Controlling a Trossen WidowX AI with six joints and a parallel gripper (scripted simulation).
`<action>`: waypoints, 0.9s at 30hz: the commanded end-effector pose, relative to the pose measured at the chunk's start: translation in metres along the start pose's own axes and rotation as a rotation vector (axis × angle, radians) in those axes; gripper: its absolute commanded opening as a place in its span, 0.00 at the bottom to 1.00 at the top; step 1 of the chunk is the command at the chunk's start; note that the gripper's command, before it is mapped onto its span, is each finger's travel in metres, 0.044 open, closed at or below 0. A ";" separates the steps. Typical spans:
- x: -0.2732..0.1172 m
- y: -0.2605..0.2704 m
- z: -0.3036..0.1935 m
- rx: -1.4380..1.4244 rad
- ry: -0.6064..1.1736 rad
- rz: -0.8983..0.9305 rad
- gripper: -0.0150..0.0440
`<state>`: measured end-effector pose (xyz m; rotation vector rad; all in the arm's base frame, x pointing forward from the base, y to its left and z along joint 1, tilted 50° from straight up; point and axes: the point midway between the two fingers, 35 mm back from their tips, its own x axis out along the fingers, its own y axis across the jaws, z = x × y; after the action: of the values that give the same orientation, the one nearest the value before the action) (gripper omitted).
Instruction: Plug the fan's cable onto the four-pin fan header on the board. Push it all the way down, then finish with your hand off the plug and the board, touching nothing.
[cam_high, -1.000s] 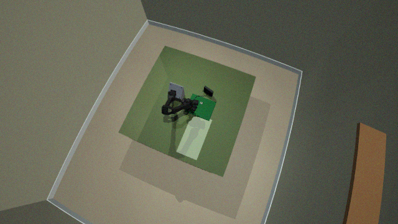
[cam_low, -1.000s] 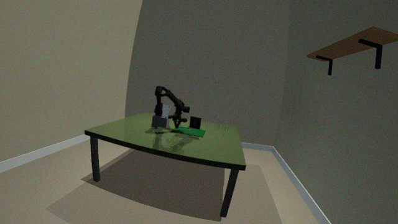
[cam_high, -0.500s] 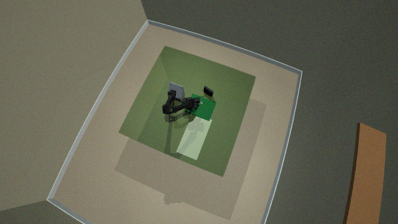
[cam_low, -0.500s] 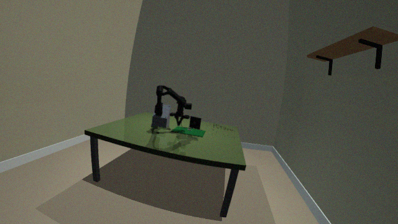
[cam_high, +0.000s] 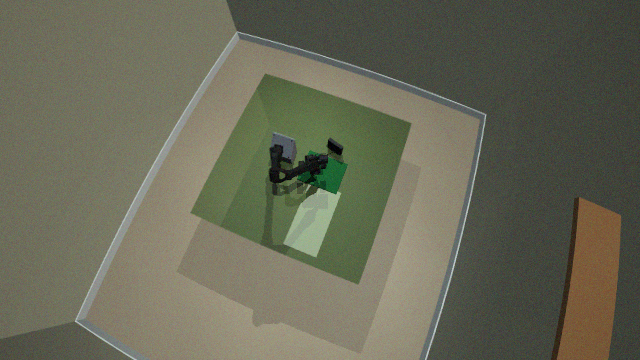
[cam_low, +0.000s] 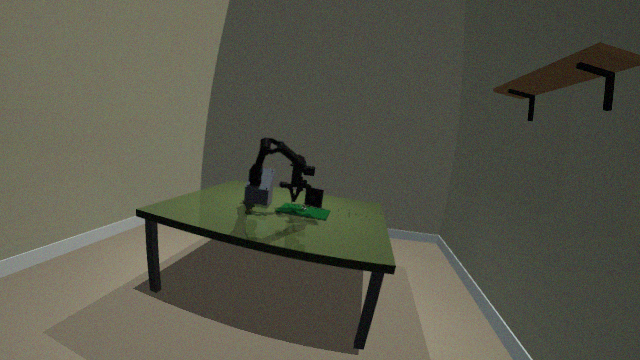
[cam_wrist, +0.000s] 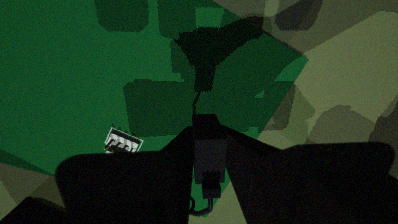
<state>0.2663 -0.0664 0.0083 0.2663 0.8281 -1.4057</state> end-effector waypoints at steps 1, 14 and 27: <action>-0.002 0.015 -0.004 -0.161 0.004 0.006 0.25; -0.001 0.052 -0.020 -0.613 0.003 0.008 0.25; 0.003 0.084 -0.040 -1.040 0.000 0.009 0.25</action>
<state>0.3233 -0.0335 -0.0404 -0.4488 1.3795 -0.8885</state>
